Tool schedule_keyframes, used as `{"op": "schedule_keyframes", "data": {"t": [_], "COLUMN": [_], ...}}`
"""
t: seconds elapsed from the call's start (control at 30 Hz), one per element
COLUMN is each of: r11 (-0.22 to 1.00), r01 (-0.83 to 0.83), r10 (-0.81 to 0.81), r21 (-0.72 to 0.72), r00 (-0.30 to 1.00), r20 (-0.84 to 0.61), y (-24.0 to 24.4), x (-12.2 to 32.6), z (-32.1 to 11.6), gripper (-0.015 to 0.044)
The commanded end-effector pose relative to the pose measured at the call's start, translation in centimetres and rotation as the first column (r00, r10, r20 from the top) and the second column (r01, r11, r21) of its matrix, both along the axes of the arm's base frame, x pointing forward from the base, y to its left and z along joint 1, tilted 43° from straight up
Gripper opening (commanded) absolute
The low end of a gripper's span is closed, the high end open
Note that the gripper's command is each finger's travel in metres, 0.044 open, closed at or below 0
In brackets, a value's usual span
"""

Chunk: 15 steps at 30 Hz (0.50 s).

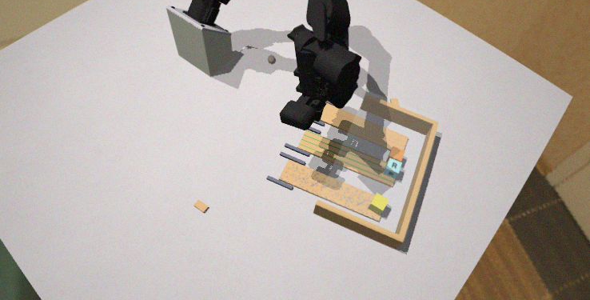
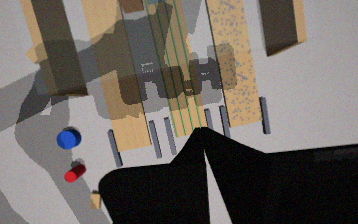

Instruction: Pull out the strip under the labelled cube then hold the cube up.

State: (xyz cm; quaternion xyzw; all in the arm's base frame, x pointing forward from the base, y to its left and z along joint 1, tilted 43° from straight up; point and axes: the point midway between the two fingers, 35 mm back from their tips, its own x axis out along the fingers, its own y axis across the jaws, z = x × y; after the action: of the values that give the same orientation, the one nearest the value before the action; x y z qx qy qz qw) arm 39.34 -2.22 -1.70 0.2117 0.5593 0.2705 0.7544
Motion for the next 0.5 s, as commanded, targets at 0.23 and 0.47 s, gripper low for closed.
{"op": "schedule_keyframes", "data": {"t": [0.23, 0.47], "r11": [0.974, 0.974], "r01": [-0.227, -0.227], "r10": [0.228, 0.228], "r21": [0.026, 0.026], "r00": [0.968, 0.968], "r20": [-0.105, -0.105], "y": [2.0, 2.5], "x": [0.7, 0.8], "z": [-1.9, -2.6], "gripper": [0.0, 0.0]}}
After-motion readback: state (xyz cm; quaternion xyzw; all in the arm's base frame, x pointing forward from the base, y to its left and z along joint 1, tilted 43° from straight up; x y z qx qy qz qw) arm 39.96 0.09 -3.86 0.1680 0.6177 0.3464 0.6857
